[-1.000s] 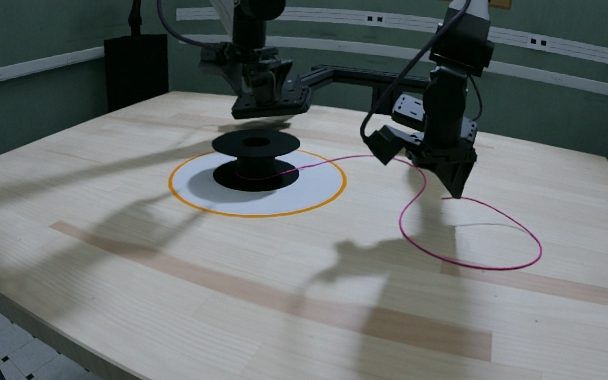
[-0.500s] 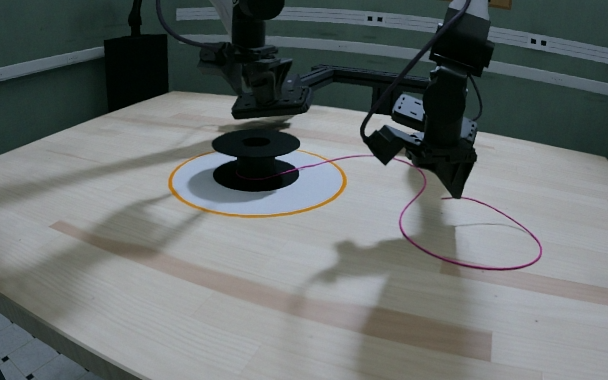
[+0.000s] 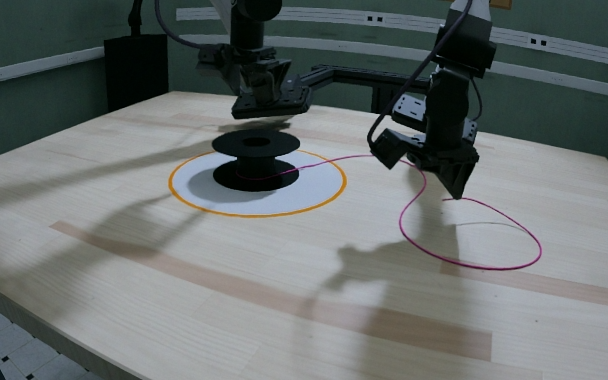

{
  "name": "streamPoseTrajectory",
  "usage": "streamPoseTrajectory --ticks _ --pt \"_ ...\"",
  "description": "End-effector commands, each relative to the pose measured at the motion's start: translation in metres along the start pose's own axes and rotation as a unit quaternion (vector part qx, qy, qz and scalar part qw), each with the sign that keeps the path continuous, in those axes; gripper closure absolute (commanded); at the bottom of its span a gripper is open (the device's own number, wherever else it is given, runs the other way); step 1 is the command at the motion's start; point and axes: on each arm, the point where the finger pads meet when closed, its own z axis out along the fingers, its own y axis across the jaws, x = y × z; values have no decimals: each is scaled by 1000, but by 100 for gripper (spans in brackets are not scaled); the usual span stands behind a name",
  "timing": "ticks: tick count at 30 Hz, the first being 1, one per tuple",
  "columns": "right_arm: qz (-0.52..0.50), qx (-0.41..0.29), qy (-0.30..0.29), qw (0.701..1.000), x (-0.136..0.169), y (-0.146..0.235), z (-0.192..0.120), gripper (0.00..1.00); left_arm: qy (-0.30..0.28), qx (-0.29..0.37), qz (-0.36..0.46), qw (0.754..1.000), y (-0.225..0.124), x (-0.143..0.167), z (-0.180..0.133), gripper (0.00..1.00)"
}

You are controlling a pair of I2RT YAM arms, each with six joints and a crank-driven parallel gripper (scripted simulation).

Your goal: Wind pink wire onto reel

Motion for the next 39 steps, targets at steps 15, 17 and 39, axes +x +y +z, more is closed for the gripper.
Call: streamPoseTrajectory --ticks 15,17,39 --pt "-23 -14 -10 1000 -11 5 -7 15 -13 -1 -275 961 5 -8 4 100" --pt "-30 -14 -10 999 -11 5 -7 15 -13 0 -307 952 5 -8 4 100" --pt "-73 -14 -11 997 -7 7 -9 15 -12 8 -601 799 3 -8 3 100"
